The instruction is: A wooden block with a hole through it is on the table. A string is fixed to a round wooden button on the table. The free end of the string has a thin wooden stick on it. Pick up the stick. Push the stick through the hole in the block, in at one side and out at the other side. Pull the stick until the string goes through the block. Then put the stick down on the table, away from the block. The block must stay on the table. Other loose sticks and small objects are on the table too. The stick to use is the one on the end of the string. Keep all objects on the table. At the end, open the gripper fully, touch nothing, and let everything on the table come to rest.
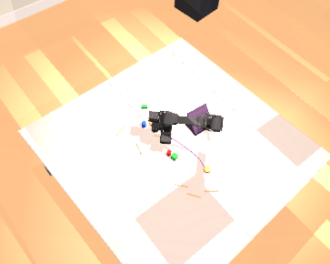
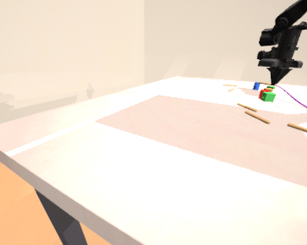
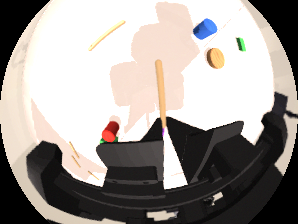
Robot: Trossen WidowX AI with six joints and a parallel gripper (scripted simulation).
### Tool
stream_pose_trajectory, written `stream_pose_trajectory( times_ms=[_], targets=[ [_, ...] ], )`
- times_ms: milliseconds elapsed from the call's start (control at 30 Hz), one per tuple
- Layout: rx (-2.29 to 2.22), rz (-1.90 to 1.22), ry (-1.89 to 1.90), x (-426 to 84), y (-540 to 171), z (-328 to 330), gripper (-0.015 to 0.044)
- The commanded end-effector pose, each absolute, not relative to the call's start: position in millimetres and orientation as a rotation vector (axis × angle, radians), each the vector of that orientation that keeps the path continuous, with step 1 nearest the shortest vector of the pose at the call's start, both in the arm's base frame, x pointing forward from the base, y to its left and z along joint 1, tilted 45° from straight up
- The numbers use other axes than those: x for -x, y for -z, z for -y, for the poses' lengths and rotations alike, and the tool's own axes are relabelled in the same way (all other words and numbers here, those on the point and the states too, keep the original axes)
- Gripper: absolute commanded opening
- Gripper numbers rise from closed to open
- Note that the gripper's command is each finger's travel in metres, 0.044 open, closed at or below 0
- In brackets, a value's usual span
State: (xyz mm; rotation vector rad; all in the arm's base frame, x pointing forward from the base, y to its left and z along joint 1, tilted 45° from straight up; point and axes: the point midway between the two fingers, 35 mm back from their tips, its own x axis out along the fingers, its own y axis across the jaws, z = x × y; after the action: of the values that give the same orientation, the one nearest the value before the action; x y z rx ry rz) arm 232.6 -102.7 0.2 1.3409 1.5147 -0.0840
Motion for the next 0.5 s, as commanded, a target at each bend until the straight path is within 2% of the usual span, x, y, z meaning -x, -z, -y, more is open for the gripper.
stream_pose_trajectory(
  times_ms=[0,467],
  targets=[
    [-1.330,-1.514,0.083,-231.0,-5.4,108.2,0.0000],
    [-1.340,-1.513,0.084,-230.3,-7.4,109.1,0.0000]
  ],
)
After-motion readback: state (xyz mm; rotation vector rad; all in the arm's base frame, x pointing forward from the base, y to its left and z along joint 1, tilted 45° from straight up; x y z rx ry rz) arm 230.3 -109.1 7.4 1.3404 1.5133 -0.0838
